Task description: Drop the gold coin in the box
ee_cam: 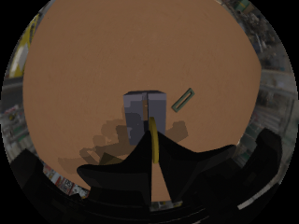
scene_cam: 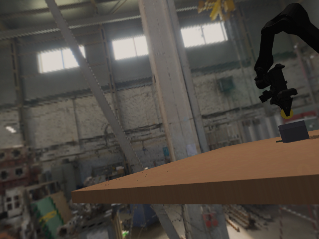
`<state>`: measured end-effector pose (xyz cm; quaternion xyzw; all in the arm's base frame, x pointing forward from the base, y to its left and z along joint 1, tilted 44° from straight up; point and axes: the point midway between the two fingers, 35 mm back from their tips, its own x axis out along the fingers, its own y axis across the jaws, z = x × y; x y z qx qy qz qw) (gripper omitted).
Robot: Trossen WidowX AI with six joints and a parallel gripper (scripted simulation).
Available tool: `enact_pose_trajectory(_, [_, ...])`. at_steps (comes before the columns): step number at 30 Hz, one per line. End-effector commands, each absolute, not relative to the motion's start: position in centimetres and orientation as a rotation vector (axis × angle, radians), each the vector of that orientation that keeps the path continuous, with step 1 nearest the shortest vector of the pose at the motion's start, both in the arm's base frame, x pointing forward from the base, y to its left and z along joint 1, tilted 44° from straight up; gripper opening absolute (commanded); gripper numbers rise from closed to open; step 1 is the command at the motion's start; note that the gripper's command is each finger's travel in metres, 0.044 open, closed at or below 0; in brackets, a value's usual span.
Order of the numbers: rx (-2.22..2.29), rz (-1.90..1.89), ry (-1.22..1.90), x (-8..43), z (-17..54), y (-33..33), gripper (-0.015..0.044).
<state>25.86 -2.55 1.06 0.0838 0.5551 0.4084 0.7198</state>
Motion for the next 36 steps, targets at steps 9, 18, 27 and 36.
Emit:
enact_pose_trajectory(9, [0.188,0.899,1.23,25.57,1.11,-2.24,0.0])
enact_pose_trajectory(18, [0.186,0.9,1.23,25.62,1.02,-2.19,0.0])
enact_pose_trajectory(27, [0.191,0.897,1.232,25.58,0.79,-1.73,0.0])
enact_pose_trajectory(36, [0.191,0.897,1.232,25.6,0.51,-1.44,0.0])
